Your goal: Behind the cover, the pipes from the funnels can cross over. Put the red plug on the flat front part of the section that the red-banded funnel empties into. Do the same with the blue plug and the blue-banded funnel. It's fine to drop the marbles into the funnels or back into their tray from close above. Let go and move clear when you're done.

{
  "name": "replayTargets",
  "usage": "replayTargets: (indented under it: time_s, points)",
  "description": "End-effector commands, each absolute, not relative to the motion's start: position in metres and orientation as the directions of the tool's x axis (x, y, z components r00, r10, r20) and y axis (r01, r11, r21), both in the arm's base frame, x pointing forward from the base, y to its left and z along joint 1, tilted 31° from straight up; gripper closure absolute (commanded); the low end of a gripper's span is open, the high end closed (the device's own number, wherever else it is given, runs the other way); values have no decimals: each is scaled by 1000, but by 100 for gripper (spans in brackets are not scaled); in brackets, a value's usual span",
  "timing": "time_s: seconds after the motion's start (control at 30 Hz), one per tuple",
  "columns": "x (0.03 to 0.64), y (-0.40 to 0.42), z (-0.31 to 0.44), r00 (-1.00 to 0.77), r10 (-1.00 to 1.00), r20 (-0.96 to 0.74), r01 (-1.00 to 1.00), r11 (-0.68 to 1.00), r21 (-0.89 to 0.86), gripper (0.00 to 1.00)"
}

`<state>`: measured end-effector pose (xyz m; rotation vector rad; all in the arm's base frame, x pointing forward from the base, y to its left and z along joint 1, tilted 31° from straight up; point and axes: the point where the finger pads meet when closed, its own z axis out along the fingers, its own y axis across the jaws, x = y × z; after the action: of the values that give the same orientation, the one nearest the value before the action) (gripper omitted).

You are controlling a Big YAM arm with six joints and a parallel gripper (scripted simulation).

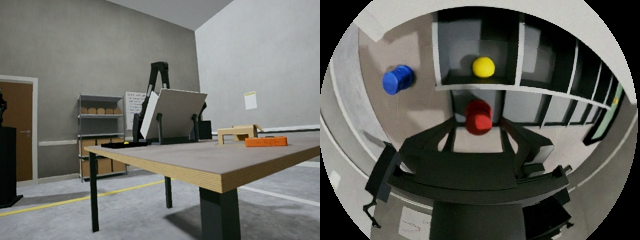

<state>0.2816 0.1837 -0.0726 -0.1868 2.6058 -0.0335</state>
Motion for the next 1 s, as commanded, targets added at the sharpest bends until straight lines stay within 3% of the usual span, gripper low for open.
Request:
replayTargets:
  time_s: [0.0, 0.97]
  points:
    - [275, 186, -65, -851, -140, -505, -131, 990, -54, 41]
    - [269, 186, -50, -849, -140, -509, -132, 990, -52, 41]
